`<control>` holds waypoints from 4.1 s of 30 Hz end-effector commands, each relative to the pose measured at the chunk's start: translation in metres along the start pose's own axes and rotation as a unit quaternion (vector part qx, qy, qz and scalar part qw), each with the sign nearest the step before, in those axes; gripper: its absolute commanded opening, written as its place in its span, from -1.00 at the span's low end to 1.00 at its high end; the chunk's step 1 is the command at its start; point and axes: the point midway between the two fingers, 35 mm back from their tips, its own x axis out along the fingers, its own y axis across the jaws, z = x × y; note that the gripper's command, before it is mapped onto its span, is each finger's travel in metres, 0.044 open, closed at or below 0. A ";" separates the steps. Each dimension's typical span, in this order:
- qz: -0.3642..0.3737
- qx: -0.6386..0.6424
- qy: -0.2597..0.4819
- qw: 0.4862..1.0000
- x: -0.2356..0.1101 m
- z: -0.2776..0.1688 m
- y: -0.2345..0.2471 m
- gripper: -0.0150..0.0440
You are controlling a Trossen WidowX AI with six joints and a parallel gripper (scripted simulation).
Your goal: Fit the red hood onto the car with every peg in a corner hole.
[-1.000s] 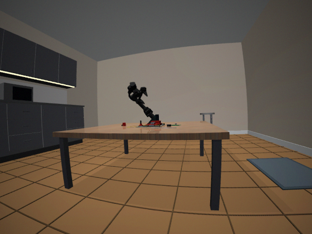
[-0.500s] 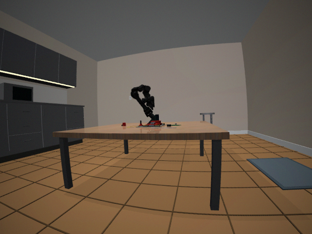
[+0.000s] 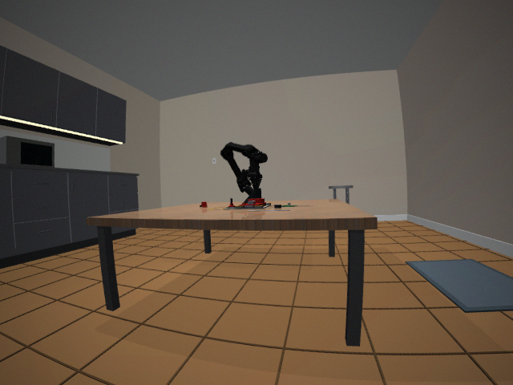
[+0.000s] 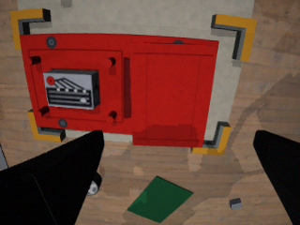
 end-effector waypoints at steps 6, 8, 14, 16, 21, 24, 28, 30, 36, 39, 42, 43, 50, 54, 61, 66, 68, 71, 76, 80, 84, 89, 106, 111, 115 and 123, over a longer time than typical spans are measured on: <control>0.001 0.017 -0.016 1.000 0.005 0.001 -0.001 1.00; 0.002 0.017 -0.016 1.000 0.006 0.001 -0.001 1.00; 0.002 0.017 -0.016 1.000 0.011 0.001 -0.001 1.00; 0.002 0.017 -0.016 1.000 0.012 0.001 0.000 1.00; 0.002 0.017 -0.016 1.000 0.017 0.001 0.000 1.00; 0.002 0.017 -0.016 1.000 0.019 0.001 0.000 1.00; 0.002 0.017 -0.016 1.000 0.022 0.001 0.000 1.00; 0.002 0.017 -0.016 1.000 0.024 0.001 0.000 1.00; 0.002 0.017 -0.016 1.000 0.029 0.001 0.001 1.00; 0.002 0.017 -0.016 1.000 0.032 0.001 0.001 1.00; 0.002 0.017 -0.016 1.000 0.034 0.001 0.001 1.00; 0.002 0.017 -0.016 1.000 0.035 0.001 0.001 1.00; 0.002 0.017 -0.016 1.000 0.040 0.002 0.001 1.00; 0.002 0.017 -0.016 1.000 0.044 0.002 0.001 1.00; 0.002 0.017 -0.017 1.000 0.049 0.002 0.001 1.00; 0.002 0.017 -0.017 1.000 0.053 0.002 0.001 1.00; 0.002 0.017 -0.017 1.000 0.055 0.002 0.001 1.00; 0.002 0.017 -0.017 1.000 0.057 0.002 0.001 1.00; 0.002 0.017 -0.017 1.000 0.058 0.002 0.001 1.00; 0.002 0.017 -0.017 1.000 0.060 0.002 0.001 1.00; 0.002 0.017 -0.017 1.000 0.062 0.003 0.001 1.00; 0.002 0.017 -0.017 1.000 0.065 0.003 0.001 1.00; 0.002 0.017 -0.017 1.000 0.073 0.003 0.001 1.00; 0.002 0.017 -0.017 1.000 0.075 0.003 0.001 1.00; 0.002 0.020 -0.015 1.000 0.074 0.003 0.001 0.82; 0.002 0.020 -0.015 1.000 0.074 0.003 0.001 0.51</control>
